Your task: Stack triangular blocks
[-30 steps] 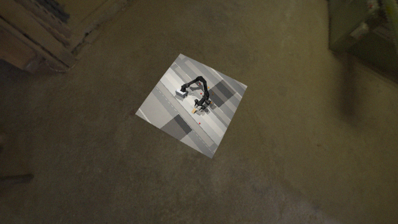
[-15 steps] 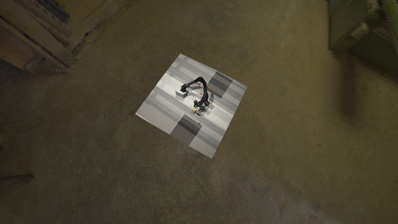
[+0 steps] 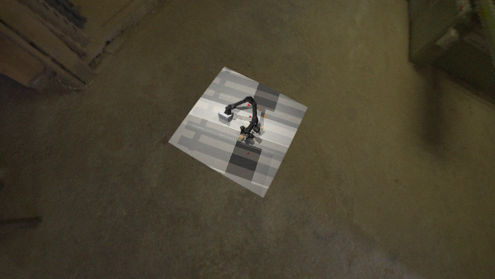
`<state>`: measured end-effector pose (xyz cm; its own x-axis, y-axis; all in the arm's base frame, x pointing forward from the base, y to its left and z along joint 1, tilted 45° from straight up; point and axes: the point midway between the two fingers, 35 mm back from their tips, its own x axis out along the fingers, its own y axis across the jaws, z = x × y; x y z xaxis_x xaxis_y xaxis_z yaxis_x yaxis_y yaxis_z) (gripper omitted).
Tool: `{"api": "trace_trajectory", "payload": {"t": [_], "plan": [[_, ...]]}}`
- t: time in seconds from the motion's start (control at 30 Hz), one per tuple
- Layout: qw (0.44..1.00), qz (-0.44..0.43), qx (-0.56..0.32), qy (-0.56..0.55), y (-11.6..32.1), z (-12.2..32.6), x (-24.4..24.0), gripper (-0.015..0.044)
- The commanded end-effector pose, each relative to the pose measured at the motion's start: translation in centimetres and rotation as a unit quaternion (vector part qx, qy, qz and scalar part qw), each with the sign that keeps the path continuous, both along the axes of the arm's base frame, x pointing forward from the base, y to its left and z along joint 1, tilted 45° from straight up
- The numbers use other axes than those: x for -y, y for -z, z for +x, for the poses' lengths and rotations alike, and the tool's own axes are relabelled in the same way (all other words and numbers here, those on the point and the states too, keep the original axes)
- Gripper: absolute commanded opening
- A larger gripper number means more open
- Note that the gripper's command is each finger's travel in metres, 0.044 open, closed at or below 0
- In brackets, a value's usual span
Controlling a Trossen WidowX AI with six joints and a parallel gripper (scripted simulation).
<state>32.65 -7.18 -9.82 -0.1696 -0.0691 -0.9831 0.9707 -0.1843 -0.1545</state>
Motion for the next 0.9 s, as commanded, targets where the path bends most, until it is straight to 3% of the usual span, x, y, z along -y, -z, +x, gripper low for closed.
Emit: {"api": "trace_trajectory", "payload": {"t": [0.0,0.7,0.87], "plan": [[1.0,0.001,-0.002,-0.004,0.5,-0.2,0.0,0.044],[1.0,0.0,-0.013,-0.004,2.6,-1.3,-0.2,0.044],[1.0,0.0,-0.013,-0.004,2.6,-1.3,-0.2,0.0309]]}}
